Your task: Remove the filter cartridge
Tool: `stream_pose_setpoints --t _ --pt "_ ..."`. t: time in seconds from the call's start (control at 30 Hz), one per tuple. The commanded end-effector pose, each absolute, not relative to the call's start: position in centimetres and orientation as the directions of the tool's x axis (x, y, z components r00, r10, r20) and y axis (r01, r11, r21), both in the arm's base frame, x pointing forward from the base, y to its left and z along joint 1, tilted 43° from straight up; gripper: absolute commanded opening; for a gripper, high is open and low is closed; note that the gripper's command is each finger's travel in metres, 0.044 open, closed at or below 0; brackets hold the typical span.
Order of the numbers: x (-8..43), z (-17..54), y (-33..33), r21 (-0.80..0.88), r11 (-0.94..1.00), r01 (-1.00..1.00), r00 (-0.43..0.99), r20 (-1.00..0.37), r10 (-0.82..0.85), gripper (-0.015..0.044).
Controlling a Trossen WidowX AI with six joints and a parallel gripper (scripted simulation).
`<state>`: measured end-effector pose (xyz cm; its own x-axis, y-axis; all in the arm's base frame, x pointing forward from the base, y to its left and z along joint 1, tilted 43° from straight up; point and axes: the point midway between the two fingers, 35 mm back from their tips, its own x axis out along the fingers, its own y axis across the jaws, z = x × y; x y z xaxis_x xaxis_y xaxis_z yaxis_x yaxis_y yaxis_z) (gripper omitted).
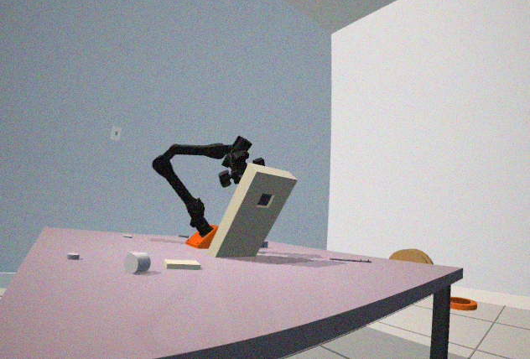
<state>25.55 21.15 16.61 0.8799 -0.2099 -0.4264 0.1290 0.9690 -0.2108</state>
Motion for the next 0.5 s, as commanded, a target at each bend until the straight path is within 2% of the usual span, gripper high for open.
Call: stream_pose_setpoints --t 0.0,0.47 --pt "26.1 16.1 20.9 -0.217 0.968 0.129 0.877 -0.431 -0.213 0.0098" --pt "28.1 15.2 20.4 -0.216 0.968 0.129 0.878 -0.429 -0.212 0.0098"
